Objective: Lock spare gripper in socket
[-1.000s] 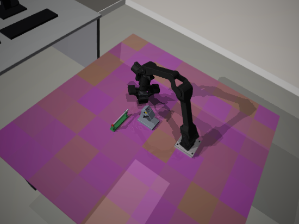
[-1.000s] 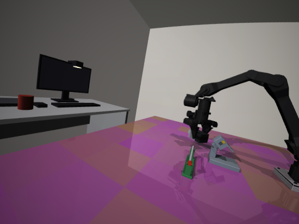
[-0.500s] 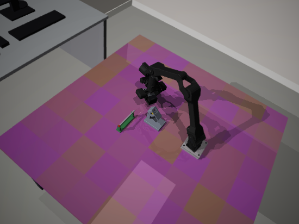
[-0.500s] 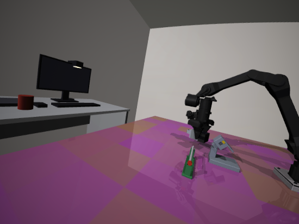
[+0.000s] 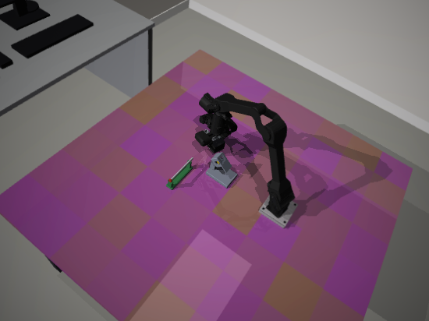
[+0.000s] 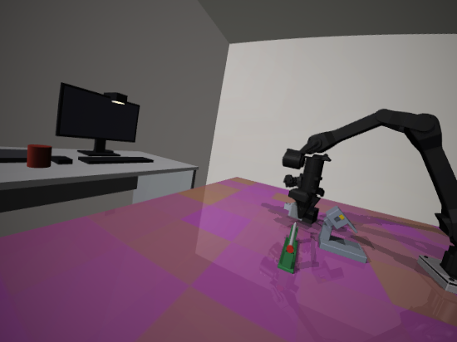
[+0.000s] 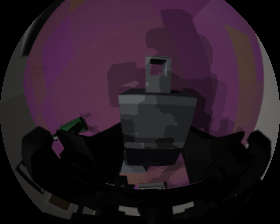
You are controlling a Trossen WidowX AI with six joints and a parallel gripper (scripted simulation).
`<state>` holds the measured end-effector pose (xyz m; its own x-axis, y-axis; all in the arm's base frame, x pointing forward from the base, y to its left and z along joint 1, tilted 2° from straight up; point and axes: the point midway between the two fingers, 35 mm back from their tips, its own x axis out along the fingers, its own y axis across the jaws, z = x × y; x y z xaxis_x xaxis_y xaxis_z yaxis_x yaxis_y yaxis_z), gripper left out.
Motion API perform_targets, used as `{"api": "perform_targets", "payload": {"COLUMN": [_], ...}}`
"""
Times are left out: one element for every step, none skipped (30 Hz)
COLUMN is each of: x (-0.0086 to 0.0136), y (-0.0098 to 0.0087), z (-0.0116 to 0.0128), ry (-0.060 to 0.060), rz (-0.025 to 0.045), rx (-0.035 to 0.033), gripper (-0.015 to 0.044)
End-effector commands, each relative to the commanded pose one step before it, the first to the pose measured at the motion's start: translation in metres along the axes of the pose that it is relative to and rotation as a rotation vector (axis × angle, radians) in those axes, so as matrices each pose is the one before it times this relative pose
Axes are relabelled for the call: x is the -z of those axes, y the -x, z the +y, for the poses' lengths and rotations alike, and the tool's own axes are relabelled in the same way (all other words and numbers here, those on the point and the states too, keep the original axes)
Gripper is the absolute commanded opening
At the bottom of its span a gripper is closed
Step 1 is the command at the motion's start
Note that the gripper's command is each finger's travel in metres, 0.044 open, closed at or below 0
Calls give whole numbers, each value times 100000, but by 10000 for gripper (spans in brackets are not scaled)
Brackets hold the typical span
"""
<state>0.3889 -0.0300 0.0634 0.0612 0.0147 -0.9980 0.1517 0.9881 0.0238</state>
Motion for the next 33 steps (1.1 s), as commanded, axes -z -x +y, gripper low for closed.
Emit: {"api": "perform_targets", "payload": {"x": [34, 0, -3, -8, -10, -15, -15, -15, -14, -13, -12, -11, -9, -5, 69, 0, 0, 0, 0, 0, 0, 0, 0, 0, 0, 0, 0, 0, 0, 0, 0, 0, 2], "y": [-745, 0, -25, -74, -98, -147, -158, -161, -161, -161, -161, -161, -130, -78, 257, 0, 0, 0, 0, 0, 0, 0, 0, 0, 0, 0, 0, 0, 0, 0, 0, 0, 146], "z": [-77, 0, 0, 0, 0, 0, 0, 0, 0, 0, 0, 0, 0, 0, 20, 0, 0, 0, 0, 0, 0, 0, 0, 0, 0, 0, 0, 0, 0, 0, 0, 0, 0], "ry": [2156, 0, 0, 0, 0, 0, 0, 0, 0, 0, 0, 0, 0, 0, -375, 0, 0, 0, 0, 0, 0, 0, 0, 0, 0, 0, 0, 0, 0, 0, 0, 0, 0], "rz": [-670, 0, 0, -1, -1, -1, -1, -1, -1, -1, -1, -1, 0, 0, 461, 0, 0, 0, 0, 0, 0, 0, 0, 0, 0, 0, 0, 0, 0, 0, 0, 0, 2], "rx": [125, 0, 0, 0, 0, -1, -1, -1, -1, -1, -1, -1, 0, 0, -123, 0, 0, 0, 0, 0, 0, 0, 0, 0, 0, 0, 0, 0, 0, 0, 0, 0, -2], "gripper": [0, 0, 0, 0, 0, 0, 0, 0, 0, 0, 0, 0, 0, 0, 26, 53, 79, 105, 131, 158, 184, 210, 236, 263, 289, 315, 341, 367, 394, 420, 440, 440, 440]}}
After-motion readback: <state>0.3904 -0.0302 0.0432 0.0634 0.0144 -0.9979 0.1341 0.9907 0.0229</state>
